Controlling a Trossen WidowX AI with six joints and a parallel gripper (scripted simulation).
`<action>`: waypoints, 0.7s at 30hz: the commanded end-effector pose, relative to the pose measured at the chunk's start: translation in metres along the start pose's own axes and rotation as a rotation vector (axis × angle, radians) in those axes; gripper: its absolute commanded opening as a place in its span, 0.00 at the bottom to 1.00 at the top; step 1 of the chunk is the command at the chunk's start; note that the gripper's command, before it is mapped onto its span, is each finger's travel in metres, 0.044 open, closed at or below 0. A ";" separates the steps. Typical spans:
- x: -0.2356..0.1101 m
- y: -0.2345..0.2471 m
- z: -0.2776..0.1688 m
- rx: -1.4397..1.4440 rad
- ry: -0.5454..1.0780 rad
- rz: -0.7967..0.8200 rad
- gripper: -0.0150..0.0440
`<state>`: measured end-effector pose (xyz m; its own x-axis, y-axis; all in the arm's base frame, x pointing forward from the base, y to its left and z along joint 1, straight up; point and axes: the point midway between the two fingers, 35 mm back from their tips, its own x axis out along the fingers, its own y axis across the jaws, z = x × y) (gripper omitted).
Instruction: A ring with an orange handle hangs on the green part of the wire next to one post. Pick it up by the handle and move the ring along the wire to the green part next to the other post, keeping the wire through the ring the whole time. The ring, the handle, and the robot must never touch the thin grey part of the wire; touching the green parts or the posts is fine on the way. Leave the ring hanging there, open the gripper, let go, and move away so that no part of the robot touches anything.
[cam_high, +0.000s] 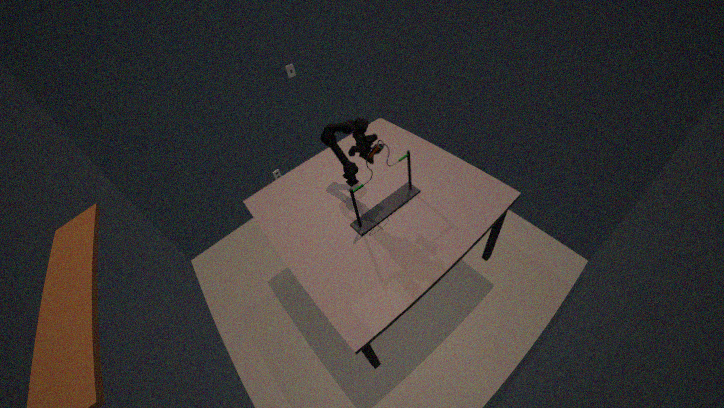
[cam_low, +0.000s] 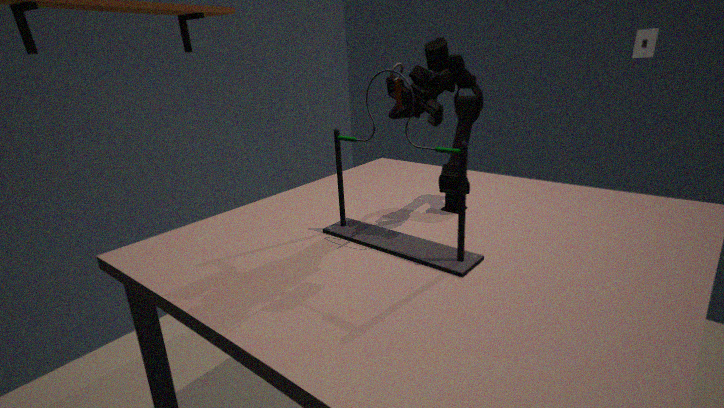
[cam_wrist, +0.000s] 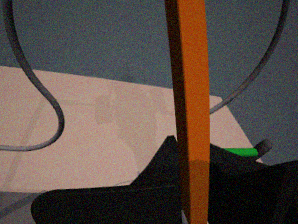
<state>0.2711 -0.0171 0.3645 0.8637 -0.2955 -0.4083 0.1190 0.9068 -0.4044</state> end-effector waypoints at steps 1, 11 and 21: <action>0.000 -0.002 -0.001 -0.047 -0.007 -0.029 0.00; 0.000 -0.006 0.000 -0.167 -0.023 -0.099 0.00; 0.000 -0.011 0.001 -0.287 -0.038 -0.168 0.00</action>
<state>0.2718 -0.0250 0.3681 0.8621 -0.4031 -0.3070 0.1197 0.7507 -0.6497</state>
